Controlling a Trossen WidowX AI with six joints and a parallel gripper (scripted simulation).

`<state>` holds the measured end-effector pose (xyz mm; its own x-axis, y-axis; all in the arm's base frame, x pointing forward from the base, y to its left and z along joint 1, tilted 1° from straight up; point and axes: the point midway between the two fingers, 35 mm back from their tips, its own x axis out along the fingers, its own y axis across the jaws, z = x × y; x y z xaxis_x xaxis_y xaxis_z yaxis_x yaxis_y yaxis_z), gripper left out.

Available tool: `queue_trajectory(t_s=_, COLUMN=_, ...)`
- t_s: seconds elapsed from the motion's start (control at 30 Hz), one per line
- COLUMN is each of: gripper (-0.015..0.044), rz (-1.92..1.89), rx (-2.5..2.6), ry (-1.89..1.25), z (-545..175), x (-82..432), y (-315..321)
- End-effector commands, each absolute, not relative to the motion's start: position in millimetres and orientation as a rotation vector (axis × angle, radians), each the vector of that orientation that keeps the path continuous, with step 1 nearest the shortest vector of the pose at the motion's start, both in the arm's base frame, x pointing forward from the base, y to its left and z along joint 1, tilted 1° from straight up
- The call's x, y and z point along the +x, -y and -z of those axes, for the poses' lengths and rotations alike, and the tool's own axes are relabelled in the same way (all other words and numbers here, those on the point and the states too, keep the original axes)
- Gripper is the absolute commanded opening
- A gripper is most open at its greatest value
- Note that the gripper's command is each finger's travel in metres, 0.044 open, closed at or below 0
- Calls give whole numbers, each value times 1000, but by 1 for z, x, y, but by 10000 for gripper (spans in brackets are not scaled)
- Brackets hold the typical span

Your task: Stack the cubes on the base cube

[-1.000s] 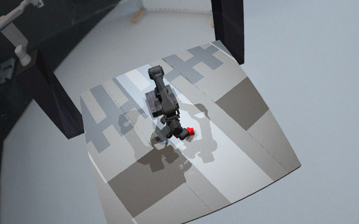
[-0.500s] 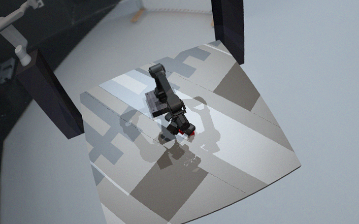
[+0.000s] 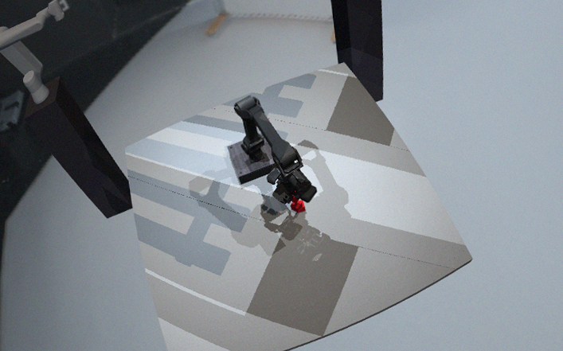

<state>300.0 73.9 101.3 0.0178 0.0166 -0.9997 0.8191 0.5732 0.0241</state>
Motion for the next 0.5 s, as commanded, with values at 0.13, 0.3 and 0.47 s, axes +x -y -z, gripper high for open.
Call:
queue_trajectory(t_s=0.13, gripper=105, rz=687, rx=727, ry=-1443, z=-98, x=286, y=-95)
queue_trajectory(t_s=0.3, gripper=105, rz=667, rx=708, ry=-1450, z=-97, x=280, y=-104)
queue_trajectory(t_s=0.47, gripper=105, rz=672, rx=721, ry=-1453, z=-86, x=280, y=-104)
